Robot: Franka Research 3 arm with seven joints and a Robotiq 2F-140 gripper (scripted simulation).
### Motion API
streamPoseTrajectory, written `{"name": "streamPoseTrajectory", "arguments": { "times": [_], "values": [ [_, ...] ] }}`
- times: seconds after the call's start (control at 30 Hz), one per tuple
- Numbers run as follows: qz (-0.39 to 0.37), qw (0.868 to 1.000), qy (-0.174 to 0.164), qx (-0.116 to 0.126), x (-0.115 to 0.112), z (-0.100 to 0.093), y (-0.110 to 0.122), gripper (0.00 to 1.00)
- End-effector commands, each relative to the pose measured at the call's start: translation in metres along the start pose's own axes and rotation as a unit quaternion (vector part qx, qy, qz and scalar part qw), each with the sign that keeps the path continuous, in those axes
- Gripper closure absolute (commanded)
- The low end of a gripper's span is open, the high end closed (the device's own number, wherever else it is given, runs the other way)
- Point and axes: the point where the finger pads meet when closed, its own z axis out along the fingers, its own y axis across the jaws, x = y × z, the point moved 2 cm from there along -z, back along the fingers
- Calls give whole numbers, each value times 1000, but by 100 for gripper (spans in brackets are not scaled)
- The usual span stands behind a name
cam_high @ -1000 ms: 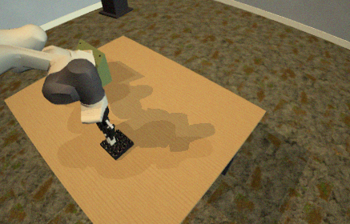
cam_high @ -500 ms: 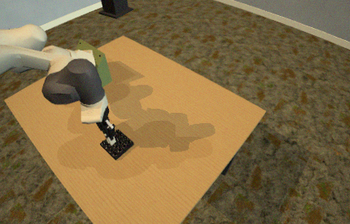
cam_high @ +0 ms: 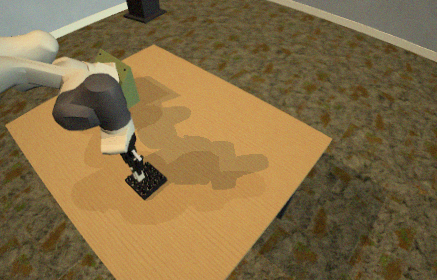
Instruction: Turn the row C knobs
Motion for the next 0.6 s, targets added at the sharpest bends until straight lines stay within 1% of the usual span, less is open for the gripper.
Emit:
{"name": "streamPoseTrajectory", "arguments": {
  "times": [0.0, 0.27, 0.57],
  "values": [
    [12, 1000, -1, 0, -1, 1, 0, 95],
    [35, 999, -1, 0, -1, 1, 0, 95],
    [93, 996, -1, 0, -1, 1, 0, 95]
  ]
}}
